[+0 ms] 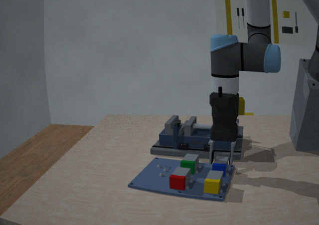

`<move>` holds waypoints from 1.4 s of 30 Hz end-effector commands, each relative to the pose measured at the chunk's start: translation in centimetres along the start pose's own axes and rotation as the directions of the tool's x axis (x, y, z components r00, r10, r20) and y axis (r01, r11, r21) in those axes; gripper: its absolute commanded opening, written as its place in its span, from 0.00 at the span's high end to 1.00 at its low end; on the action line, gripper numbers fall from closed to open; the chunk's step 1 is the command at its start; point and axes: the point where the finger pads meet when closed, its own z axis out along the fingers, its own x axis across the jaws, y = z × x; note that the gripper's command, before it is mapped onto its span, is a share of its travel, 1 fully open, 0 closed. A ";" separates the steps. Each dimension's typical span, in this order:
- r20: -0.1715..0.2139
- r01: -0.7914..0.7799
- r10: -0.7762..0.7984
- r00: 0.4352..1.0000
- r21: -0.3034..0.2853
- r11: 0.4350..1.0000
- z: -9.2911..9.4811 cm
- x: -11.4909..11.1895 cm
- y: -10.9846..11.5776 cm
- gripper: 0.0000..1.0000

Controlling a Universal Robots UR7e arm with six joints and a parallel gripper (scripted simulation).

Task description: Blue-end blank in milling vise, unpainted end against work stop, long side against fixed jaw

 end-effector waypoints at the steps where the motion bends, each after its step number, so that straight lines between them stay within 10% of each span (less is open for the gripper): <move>1: -0.008 0.002 -0.002 1.000 0.001 1.000 0.4 0.5 -0.1 0.00; 42: -0.008 0.002 -0.002 1.000 0.001 1.000 -0.6 0.2 -0.1 0.00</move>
